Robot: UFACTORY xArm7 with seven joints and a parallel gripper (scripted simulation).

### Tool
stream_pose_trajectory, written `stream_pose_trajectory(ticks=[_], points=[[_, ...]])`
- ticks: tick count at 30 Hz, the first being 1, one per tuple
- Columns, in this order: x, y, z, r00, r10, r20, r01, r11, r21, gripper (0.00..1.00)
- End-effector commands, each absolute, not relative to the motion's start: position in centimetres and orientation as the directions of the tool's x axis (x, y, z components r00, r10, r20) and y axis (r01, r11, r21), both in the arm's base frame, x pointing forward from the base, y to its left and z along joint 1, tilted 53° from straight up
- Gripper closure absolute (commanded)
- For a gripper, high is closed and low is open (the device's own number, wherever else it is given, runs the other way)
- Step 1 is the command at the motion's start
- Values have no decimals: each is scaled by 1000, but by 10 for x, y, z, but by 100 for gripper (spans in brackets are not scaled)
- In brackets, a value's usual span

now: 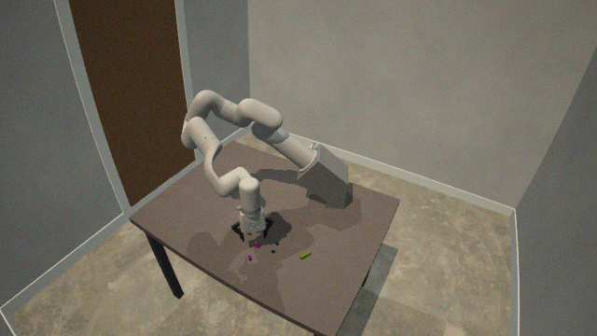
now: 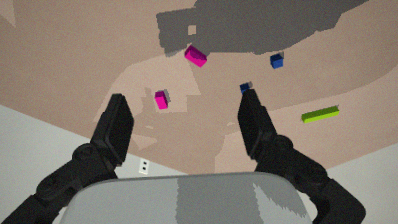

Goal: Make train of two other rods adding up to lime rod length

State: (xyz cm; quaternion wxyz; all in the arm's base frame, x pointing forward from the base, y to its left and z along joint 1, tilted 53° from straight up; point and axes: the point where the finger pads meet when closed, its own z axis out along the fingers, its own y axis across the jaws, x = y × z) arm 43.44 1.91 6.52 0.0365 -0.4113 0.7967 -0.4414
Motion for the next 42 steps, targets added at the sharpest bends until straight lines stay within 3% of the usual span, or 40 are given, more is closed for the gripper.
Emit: stream_pose_trajectory(ticks=[1, 29, 42], points=[[435, 21, 66, -657, -690, 303, -623, 271, -734, 0], [435, 21, 66, -651, -693, 310, -629, 265, -731, 0], [430, 15, 69, -419, -741, 525, -803, 31, -596, 0]])
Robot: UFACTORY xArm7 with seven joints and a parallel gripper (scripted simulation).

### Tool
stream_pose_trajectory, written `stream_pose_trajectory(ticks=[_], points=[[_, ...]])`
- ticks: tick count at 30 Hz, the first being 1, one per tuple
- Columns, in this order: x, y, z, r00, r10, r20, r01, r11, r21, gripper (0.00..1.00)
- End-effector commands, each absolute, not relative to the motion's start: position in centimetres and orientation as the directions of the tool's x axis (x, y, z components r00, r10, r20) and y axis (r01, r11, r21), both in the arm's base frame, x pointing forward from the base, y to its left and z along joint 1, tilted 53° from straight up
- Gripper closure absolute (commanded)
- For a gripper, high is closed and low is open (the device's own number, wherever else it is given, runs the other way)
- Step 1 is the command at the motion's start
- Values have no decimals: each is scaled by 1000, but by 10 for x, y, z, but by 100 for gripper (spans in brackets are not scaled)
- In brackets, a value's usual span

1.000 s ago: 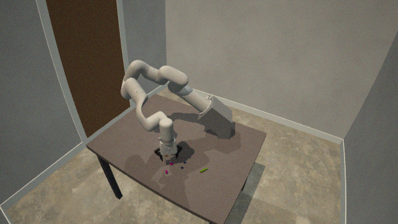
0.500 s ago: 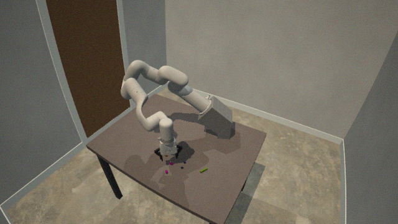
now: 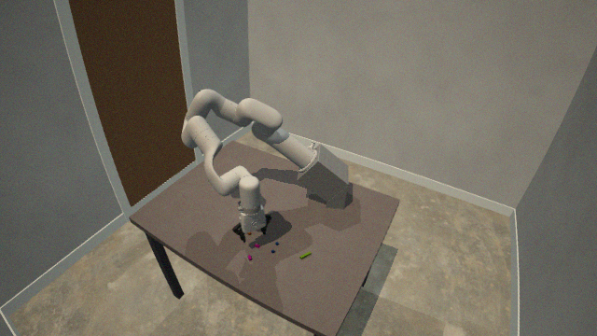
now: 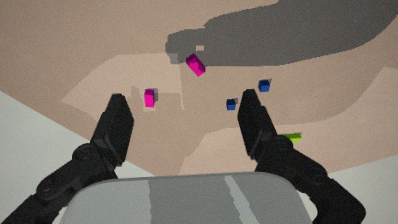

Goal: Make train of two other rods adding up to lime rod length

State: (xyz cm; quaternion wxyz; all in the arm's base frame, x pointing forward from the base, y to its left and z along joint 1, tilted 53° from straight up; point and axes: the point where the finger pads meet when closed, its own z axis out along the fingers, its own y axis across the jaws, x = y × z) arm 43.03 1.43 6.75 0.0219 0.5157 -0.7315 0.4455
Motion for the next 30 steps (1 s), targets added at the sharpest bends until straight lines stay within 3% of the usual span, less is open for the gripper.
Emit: stream_pose_trajectory(ticks=[1, 15, 17, 30], points=[[429, 14, 69, -372, -742, 558, -825, -11, -565, 0], [421, 5, 73, 124, -622, 773, -896, -405, -181, 0], [421, 5, 73, 124, -622, 773, -896, -405, -181, 0], [412, -4, 77, 566, -327, 757, -706, -666, 241, 0]])
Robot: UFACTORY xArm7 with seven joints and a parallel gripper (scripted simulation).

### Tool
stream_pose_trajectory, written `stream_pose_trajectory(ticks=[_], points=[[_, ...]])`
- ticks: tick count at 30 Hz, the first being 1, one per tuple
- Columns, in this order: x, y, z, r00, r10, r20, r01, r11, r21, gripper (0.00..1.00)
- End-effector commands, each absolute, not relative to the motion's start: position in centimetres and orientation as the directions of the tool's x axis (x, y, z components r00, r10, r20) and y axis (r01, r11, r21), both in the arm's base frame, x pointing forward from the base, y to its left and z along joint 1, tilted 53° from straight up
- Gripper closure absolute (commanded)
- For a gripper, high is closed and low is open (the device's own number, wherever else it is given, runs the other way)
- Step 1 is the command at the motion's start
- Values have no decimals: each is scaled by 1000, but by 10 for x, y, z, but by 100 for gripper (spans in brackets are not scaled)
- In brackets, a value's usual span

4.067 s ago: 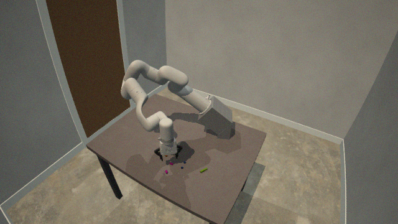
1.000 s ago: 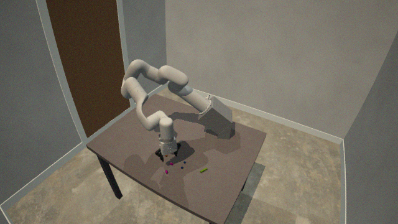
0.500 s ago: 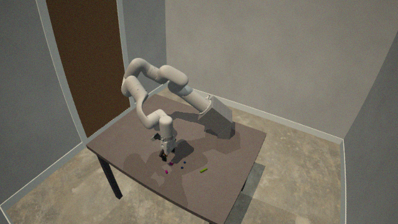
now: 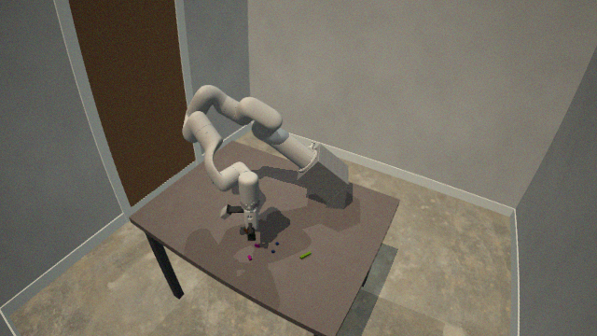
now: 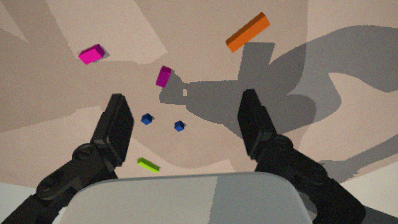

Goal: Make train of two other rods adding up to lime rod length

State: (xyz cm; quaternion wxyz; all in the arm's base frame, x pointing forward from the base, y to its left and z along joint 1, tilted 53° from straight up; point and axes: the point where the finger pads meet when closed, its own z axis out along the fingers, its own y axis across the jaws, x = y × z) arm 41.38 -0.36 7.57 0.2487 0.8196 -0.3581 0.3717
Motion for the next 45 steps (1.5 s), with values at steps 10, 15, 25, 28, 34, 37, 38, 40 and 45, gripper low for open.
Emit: stream_pose_trajectory(ticks=[10, 15, 25, 28, 34, 37, 38, 40, 45], points=[[407, -9, 79, 768, -87, 634, -478, -737, 478, 0], [403, -13, 80, 848, 60, 527, -317, -739, 594, 0], [399, -17, 82, 902, 259, 345, -74, -695, 715, 0], [398, -18, 82, 905, 287, 315, -36, -684, 729, 0], [398, -18, 82, 905, 297, 305, -24, -680, 733, 0], [398, -18, 82, 905, 297, 305, -24, -680, 733, 0], [398, -18, 82, 905, 297, 305, -24, -680, 733, 0], [398, -18, 82, 905, 297, 305, -24, -680, 733, 0], [398, -18, 82, 905, 297, 305, -24, -680, 733, 0]])
